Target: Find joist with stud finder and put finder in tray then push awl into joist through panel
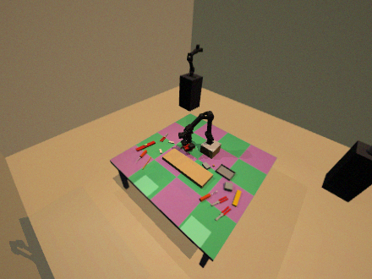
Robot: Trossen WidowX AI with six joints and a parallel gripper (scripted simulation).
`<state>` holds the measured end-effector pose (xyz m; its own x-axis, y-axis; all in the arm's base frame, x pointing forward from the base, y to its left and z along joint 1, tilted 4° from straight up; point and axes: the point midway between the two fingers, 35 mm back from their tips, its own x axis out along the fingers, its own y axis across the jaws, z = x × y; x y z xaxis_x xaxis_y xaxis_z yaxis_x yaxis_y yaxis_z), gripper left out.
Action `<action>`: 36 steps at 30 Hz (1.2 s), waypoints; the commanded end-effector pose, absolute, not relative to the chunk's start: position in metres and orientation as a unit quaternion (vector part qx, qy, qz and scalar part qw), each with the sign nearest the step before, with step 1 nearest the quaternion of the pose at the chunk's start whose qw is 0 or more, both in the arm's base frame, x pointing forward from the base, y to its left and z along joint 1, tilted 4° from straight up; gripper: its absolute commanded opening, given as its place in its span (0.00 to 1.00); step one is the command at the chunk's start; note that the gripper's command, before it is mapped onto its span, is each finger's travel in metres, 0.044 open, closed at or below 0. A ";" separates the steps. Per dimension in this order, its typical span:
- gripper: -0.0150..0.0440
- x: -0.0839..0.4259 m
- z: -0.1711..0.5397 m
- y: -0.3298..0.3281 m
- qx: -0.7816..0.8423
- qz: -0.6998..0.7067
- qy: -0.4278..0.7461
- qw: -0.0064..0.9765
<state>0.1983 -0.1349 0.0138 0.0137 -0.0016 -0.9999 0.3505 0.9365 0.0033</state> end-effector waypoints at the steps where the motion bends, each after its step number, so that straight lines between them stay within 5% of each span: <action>1: 0.25 0.199 0.018 -0.142 0.125 -0.127 0.688 0.704; 36: 0.25 0.187 0.015 -0.168 0.083 -0.176 0.700 0.687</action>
